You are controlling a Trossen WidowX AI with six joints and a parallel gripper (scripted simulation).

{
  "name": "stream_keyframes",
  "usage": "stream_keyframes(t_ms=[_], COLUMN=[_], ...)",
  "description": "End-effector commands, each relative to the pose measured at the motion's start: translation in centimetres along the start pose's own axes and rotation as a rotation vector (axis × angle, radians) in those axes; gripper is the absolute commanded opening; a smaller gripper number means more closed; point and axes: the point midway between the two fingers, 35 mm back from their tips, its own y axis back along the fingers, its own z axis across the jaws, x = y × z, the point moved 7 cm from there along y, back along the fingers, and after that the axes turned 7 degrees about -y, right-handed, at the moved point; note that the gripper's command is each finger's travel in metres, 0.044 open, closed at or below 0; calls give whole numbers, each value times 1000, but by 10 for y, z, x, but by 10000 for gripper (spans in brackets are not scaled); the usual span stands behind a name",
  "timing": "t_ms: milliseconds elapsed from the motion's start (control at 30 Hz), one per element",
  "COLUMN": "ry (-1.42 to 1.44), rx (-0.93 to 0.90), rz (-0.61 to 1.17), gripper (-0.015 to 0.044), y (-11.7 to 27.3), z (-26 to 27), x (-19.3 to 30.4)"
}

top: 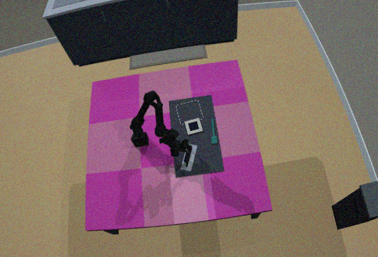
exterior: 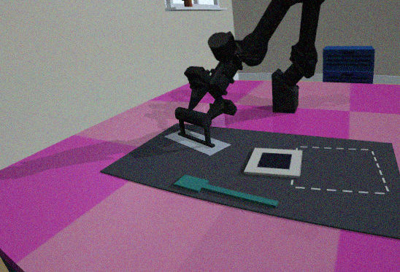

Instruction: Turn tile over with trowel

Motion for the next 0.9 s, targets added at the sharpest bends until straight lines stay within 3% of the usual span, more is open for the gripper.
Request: stream_keyframes(t_ms=[0,600,767,867], ry=[-8,-9,-9,-9], rx=[5,7,7,7], rz=[-6,-4,-4,-4], gripper=[300,300,169,149], y=[-7,-34,-34,-34], z=[-2,-4,-4,-4], x=[-2,-1,-1,-1])
